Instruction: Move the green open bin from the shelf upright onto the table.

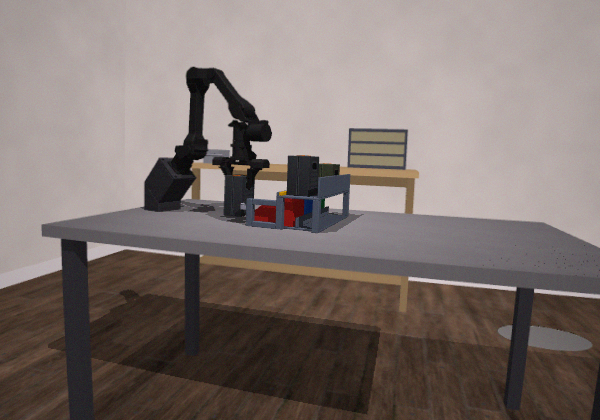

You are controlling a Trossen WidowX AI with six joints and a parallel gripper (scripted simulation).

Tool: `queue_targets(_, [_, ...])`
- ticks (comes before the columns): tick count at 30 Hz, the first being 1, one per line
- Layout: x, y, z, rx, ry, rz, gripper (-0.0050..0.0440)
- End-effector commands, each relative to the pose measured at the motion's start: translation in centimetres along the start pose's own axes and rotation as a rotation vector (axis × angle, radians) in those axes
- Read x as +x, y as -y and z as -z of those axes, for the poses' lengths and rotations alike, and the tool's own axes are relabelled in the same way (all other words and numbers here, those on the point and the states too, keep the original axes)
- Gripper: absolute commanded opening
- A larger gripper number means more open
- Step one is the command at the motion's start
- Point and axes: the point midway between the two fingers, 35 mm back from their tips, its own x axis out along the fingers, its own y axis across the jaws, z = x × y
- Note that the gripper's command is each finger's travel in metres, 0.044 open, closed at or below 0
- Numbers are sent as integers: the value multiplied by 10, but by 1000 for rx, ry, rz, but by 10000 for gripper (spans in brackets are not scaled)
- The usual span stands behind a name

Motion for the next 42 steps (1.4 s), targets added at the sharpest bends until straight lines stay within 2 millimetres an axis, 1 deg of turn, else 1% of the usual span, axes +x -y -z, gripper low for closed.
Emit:
queue_targets(1, [-10,8,2,3,-11,43,0])
queue_targets(2, [-6,5,1,0,-6,28,0])
queue_targets(6, [-10,7,1,3,-11,43,0])
queue_targets(18, [-10,7,1,3,-11,43,0])
queue_targets(19, [-4,5,1,0,-6,29,0])
queue_targets(23, [4,5,1,3,-11,43,0])
queue_targets(35, [4,5,1,3,-11,43,0])
queue_targets(40, [14,5,1,3,-11,43,0])
queue_targets(42, [14,5,1,3,-11,43,0])
